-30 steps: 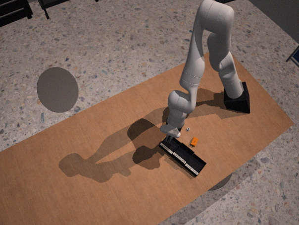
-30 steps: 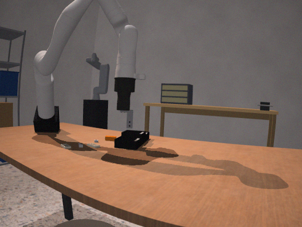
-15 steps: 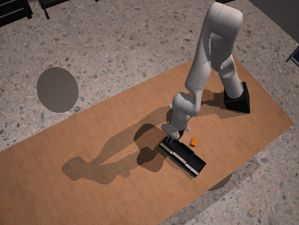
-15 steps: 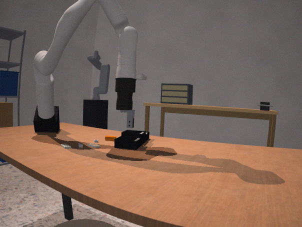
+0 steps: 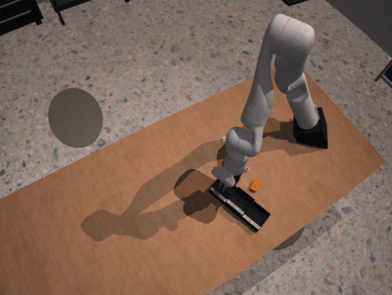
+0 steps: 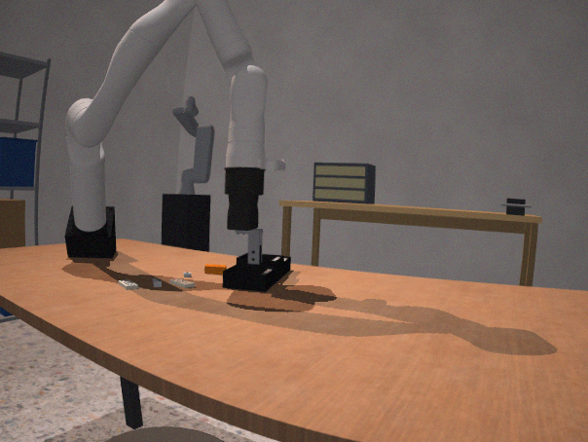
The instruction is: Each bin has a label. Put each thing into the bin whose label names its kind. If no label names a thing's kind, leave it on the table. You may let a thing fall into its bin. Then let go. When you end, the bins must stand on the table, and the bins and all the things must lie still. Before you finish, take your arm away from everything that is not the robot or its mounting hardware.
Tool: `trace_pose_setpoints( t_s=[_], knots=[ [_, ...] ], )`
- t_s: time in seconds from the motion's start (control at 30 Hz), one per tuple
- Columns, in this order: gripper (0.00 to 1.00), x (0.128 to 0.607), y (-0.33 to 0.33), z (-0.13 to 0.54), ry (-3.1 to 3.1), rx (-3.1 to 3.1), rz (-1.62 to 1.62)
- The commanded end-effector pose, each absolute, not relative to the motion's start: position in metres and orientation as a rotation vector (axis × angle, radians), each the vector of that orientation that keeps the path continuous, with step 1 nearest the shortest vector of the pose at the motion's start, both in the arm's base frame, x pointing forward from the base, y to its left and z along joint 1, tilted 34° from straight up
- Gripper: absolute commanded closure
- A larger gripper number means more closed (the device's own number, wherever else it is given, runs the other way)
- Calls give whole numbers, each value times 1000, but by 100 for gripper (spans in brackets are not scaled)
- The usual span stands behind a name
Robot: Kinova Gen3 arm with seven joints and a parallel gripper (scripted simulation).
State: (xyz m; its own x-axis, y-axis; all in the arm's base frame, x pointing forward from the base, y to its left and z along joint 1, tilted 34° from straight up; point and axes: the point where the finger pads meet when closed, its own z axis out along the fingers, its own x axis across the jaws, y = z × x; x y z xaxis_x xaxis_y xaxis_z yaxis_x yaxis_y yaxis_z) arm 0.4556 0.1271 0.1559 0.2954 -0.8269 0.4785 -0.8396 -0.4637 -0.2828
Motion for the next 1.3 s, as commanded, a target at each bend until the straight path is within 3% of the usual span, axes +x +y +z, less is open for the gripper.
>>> trace_pose_setpoints(
  t_s=[0.0, 1.27],
  knots=[
    [69, 461, 119, 146, -1626, 2498, 901],
    [69, 469, 113, 134, -1631, 2493, 905]
  ],
)
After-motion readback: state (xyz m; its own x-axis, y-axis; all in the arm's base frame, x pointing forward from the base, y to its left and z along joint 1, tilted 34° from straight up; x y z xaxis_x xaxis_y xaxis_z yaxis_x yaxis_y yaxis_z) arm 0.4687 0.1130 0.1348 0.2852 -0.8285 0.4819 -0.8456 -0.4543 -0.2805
